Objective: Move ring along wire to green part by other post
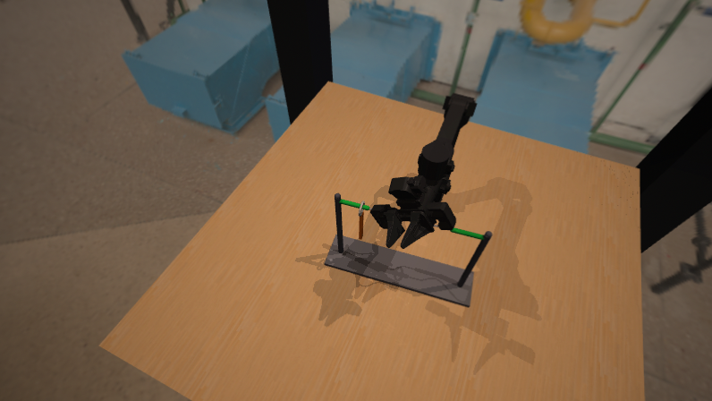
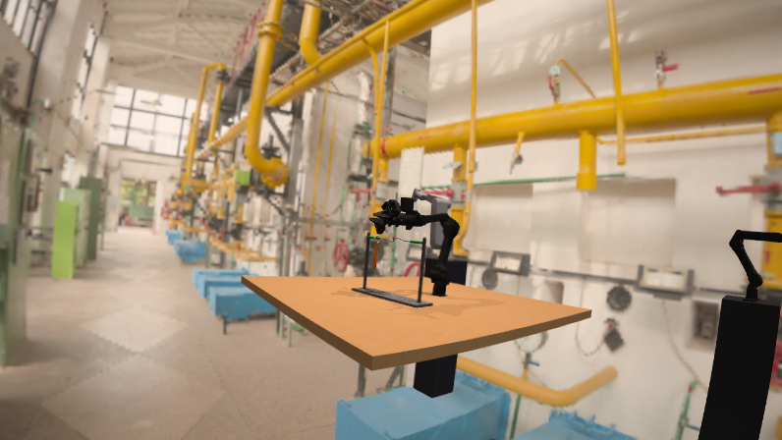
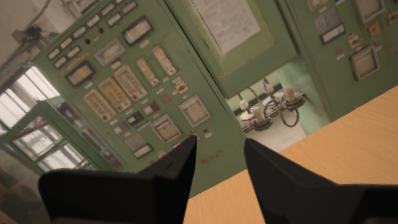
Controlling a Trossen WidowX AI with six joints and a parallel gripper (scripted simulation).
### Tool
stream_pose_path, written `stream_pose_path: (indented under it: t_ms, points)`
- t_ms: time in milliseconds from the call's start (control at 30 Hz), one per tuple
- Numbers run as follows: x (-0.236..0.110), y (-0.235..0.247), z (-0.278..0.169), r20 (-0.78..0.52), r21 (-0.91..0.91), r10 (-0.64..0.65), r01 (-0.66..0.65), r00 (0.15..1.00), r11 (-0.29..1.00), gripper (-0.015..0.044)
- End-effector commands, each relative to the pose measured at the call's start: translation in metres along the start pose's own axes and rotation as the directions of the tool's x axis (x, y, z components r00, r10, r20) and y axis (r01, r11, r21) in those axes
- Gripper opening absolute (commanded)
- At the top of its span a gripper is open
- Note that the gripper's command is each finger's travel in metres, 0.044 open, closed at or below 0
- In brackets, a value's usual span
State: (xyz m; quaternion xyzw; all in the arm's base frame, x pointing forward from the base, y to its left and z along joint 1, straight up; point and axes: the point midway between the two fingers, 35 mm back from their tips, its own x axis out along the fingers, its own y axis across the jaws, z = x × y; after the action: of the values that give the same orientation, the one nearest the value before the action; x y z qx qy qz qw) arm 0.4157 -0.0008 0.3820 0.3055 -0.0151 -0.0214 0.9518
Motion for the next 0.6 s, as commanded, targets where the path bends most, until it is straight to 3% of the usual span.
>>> stream_pose_path:
  t_ms: [0, 300, 567]
  points:
    - [0.010, -0.030, 0.017, 0.044, -0.047, -0.036, 0.038, 0.998, 0.998, 0.0160]
    - [0.017, -0.115, 0.066, 0.163, -0.159, -0.134, 0.160, 0.978, 0.974, 0.0160]
    - [-0.003, -0.191, 0.106, 0.256, -0.247, -0.208, 0.272, 0.944, 0.930, 0.0160]
